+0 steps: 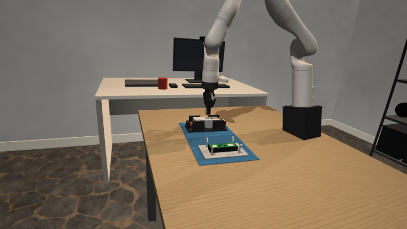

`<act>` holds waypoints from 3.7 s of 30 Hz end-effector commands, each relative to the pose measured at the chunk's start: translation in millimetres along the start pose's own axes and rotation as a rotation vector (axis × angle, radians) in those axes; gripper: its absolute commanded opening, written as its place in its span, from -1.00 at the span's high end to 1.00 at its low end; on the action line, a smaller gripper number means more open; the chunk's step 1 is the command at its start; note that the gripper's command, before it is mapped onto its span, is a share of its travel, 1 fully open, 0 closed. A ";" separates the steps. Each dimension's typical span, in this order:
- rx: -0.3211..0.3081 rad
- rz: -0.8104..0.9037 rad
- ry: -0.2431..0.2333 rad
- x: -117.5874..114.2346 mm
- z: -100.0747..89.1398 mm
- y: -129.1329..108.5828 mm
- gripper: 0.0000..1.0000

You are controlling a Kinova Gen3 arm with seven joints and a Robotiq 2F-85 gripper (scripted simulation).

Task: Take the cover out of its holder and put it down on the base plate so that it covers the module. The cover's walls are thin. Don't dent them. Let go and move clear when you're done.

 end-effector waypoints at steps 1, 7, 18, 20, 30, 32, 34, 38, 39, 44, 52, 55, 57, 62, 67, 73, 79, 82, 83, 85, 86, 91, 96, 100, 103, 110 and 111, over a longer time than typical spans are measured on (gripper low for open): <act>-0.002 0.000 0.000 0.0 -0.7 0.6 1.00; -0.002 0.000 0.000 0.0 -0.7 0.6 1.00; -0.002 0.000 0.000 0.0 -0.7 0.6 -1.00; -0.002 0.000 0.000 0.0 -0.7 0.6 -1.00; -0.002 0.000 0.000 0.0 -0.7 0.6 -1.00; -0.002 0.000 0.000 0.0 -0.7 0.6 -1.00; -0.002 0.000 0.000 0.0 -0.7 0.6 -1.00; -0.002 0.000 0.000 0.0 -0.7 0.6 -1.00; -0.002 0.000 0.000 0.0 -0.7 0.6 -1.00; -0.002 0.000 0.000 0.0 -0.7 0.6 -1.00; -0.010 -0.001 0.001 0.8 29.1 3.8 -1.00; -0.014 -0.001 0.001 1.2 44.0 5.4 -1.00; -0.015 -0.001 0.001 1.4 49.0 5.9 -1.00; -0.015 -0.001 0.001 1.4 49.0 5.9 -1.00; -0.018 -0.002 0.001 1.7 51.2 6.7 -1.00; -0.015 -0.001 0.001 1.2 57.6 6.1 -1.00; -0.015 -0.001 0.001 1.2 57.6 6.1 -1.00; -0.016 -0.001 0.001 1.3 57.0 6.3 -1.00; -0.016 -0.001 0.001 1.3 56.8 6.3 -1.00; -0.015 -0.001 0.001 1.3 56.6 6.2 -1.00; -0.015 -0.001 0.001 1.3 56.5 6.2 -1.00; -0.015 -0.001 0.001 1.3 56.0 6.1 -1.00; -0.015 -0.001 0.001 1.3 56.0 6.1 -1.00; -0.015 -0.001 0.001 1.3 55.8 6.1 -1.00; -0.015 -0.001 0.001 1.4 55.4 6.2 -1.00; -0.015 -0.001 0.001 1.4 55.0 6.3 -1.00; -0.015 -0.001 0.001 1.4 55.0 6.3 -1.00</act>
Point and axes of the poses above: the point where the finger pads meet when closed, its own z axis out along the fingers, its own x axis across the jaws, y = z × x, the point moved 3 cm from there along -z, back along the fingers, and after that the axes turned 4 degrees about -z, right-handed, at the moved point
